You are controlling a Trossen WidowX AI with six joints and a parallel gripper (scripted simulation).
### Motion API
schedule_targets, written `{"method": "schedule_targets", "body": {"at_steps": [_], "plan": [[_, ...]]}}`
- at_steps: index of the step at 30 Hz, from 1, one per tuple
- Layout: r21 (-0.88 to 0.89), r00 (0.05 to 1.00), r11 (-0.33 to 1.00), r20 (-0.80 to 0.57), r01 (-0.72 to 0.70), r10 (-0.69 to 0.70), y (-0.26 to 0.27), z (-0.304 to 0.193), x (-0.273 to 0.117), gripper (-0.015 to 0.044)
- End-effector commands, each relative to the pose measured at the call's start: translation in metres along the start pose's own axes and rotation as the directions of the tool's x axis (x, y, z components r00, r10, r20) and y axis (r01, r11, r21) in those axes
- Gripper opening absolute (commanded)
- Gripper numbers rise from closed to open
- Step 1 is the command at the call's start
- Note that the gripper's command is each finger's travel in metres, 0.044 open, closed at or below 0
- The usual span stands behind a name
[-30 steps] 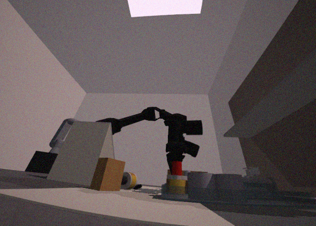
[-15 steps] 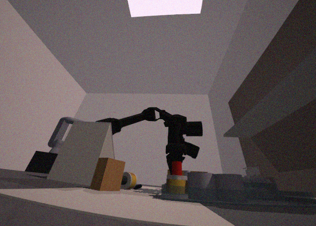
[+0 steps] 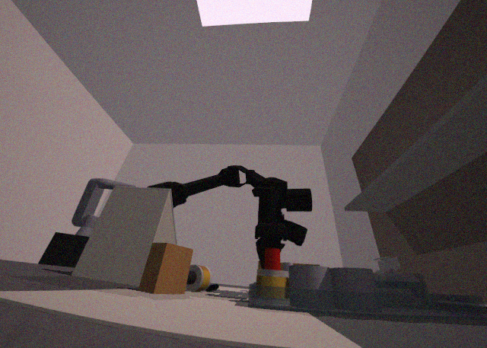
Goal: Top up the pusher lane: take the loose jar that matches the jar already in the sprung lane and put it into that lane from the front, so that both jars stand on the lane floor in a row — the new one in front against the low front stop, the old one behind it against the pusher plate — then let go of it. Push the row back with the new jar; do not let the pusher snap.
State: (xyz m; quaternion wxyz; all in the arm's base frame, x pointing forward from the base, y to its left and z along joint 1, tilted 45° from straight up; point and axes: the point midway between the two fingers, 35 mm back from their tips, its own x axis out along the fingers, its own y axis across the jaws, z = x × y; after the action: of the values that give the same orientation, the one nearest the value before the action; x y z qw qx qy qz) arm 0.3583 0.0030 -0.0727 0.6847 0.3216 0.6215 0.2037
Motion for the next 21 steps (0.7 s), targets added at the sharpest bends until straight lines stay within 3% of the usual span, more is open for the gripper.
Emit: {"method": "schedule_targets", "body": {"at_steps": [1,21], "plan": [[-0.005,1.0,1.0,0.007,-0.008,0.008,0.0019,0.0013,0.0006,0.0],[-0.005,1.0,1.0,0.007,-0.008,0.008,0.0018,-0.0021,0.0006,0.0]]}}
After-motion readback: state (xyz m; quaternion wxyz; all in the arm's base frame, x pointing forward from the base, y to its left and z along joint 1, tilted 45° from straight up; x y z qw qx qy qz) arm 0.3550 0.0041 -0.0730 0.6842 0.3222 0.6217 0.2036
